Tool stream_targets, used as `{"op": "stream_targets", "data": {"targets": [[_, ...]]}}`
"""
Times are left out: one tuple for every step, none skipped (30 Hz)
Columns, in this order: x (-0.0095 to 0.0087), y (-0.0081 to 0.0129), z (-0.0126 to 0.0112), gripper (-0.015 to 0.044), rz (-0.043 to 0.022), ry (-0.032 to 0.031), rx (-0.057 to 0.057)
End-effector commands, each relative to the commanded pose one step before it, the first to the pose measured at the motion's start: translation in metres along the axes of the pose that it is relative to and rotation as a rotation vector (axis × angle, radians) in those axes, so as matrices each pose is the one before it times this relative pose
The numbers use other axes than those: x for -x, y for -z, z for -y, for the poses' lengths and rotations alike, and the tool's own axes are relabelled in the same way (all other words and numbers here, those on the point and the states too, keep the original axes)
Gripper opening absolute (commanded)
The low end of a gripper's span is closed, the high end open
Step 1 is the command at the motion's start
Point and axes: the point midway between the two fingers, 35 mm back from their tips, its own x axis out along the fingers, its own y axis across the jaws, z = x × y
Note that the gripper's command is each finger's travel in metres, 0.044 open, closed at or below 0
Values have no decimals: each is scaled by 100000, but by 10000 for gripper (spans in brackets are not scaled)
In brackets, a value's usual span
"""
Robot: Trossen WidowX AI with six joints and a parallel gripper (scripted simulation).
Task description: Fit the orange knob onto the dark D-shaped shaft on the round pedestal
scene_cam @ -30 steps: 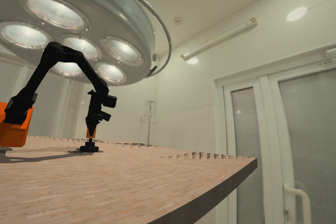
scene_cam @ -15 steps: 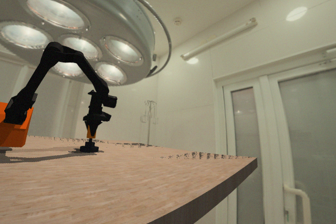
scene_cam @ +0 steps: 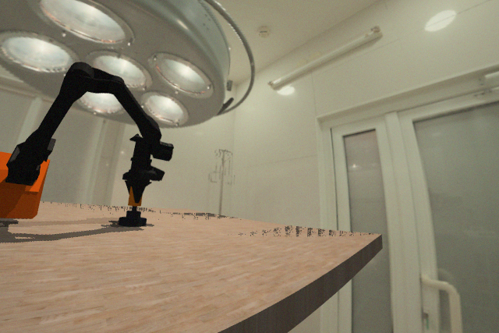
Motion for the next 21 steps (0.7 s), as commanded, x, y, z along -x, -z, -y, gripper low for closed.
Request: {"op": "stream_targets", "data": {"targets": [[-51, -67, 129, 0, 185, 345, 28], [0, 0, 0, 0, 0, 0, 0], [0, 0, 0, 0, 0, 0, 0], [127, -26, 20, 0, 1, -5, 0], [121, -33, 30, 0, 1, -5, -1], [73, -31, 34, 0, 1, -2, -1], [84, -25, 41, 0, 1, -2, -1], [47, -7, 22, 0, 0, -1, 0], [36, -18, 15, 0, 1, -1, -1], [3, -3, 0, 0, 0, 0, 872], [3, -5, 0, 0, 0, 0, 1663], [1, -6, -2, 0, 0, 0, 2820], [-3, -7, -4, 0, 0, 0, 3221], [-13, -7, -10, 0, 0, 0, 3866], [-33, -2, -21, 0, 0, 1, 4365], [-56, 11, -33, 0, -1, 1, 3087], [-50, 9, -15, 0, -1, 2, 782], [-68, 13, -17, 0, -1, 3, 267], [-50, 14, -17, 0, -1, 2, 0], [-46, 17, -19, 0, -1, 1, 1], [-41, 21, -29, 0, -1, 1, 1]]}}
